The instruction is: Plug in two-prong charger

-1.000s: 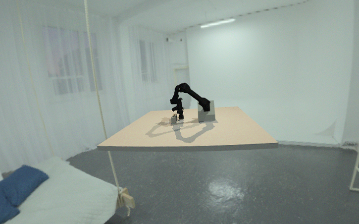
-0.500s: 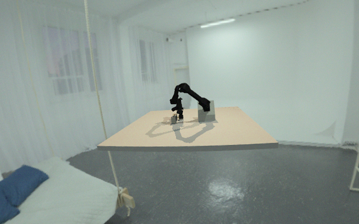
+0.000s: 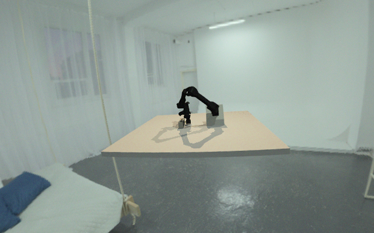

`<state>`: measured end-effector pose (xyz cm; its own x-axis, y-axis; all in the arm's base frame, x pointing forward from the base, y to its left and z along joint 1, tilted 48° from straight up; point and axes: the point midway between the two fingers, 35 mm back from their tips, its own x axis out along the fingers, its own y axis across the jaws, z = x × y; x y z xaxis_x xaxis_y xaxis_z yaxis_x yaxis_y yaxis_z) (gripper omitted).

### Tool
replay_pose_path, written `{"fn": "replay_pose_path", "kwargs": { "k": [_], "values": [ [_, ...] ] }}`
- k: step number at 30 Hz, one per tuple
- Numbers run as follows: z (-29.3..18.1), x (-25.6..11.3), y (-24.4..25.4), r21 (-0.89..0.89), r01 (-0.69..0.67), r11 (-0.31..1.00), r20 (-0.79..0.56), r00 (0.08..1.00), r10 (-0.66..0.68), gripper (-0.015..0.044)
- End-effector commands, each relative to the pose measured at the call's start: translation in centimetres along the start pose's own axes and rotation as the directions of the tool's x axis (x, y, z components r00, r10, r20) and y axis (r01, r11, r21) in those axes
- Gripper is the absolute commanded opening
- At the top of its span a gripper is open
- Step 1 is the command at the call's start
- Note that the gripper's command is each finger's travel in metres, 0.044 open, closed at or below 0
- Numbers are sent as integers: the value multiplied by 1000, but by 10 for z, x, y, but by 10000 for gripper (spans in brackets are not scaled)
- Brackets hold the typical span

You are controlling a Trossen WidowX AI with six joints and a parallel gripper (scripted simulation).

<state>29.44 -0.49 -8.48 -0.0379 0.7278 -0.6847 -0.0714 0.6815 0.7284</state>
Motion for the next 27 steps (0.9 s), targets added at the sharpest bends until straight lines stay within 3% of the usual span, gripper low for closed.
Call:
{"fn": "replay_pose_path", "kwargs": {
  "k": [1,27],
  "values": [
    [2,0,1,3,-5,1000,4,1000,5,0],
    [5,-1,1,3,-5,1000,4,1000,5,0]
  ]
}}
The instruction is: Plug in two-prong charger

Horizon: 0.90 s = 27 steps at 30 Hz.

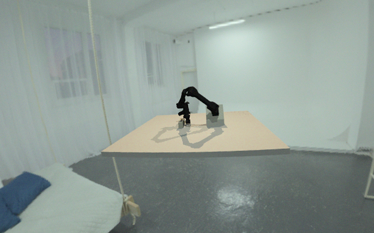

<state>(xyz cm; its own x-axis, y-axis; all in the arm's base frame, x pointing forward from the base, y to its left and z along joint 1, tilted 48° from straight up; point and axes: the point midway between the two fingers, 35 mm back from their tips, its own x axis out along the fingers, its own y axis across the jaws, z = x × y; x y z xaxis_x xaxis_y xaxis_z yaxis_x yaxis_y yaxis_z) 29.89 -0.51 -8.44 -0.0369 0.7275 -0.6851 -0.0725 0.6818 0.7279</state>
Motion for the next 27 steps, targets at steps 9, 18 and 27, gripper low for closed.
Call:
{"fn": "replay_pose_path", "kwargs": {
  "k": [9,18,27],
  "values": [
    [3,0,1,4,-6,1000,3,1000,6,0],
    [4,0,1,4,-6,1000,3,1000,6,0],
    [7,-1,1,4,-6,1000,3,1000,6,0]
  ]
}}
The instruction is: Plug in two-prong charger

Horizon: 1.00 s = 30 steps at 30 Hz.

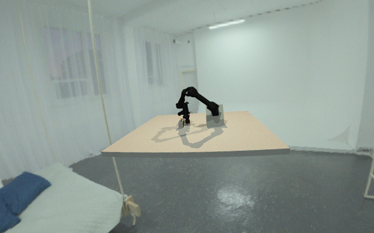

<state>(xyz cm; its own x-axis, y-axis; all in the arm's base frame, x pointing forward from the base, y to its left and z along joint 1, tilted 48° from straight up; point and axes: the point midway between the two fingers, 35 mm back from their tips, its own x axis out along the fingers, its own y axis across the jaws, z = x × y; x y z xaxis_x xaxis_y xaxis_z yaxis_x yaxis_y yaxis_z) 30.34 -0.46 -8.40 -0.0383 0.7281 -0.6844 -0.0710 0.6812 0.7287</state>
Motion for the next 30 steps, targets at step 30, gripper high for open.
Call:
{"fn": "replay_pose_path", "kwargs": {
  "k": [30],
  "values": [
    [9,-1,1,2,-5,1000,5,1000,5,0]
  ]
}}
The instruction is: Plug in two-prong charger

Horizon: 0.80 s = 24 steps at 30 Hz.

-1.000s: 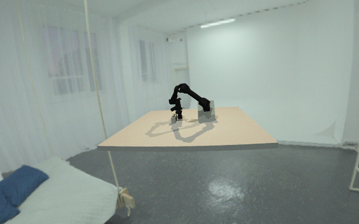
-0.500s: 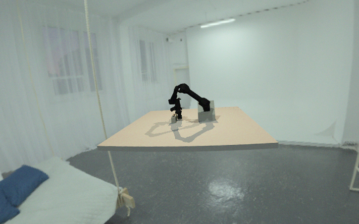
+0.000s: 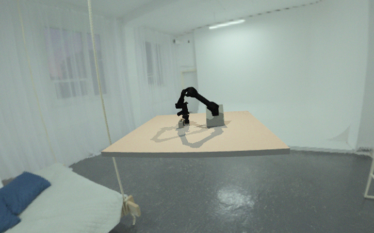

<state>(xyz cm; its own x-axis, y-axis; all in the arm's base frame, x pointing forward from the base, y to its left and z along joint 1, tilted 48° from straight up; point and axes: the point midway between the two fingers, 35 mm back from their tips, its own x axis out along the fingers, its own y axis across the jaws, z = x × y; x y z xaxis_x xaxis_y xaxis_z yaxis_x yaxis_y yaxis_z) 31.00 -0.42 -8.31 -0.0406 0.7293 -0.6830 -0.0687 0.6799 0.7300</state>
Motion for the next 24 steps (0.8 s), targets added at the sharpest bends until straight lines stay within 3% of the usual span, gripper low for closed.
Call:
{"fn": "replay_pose_path", "kwargs": {
  "k": [1,24],
  "values": [
    [3,0,0,0,-3,1000,7,1000,3,0],
    [11,-1,0,0,-3,1000,7,1000,3,0]
  ]
}}
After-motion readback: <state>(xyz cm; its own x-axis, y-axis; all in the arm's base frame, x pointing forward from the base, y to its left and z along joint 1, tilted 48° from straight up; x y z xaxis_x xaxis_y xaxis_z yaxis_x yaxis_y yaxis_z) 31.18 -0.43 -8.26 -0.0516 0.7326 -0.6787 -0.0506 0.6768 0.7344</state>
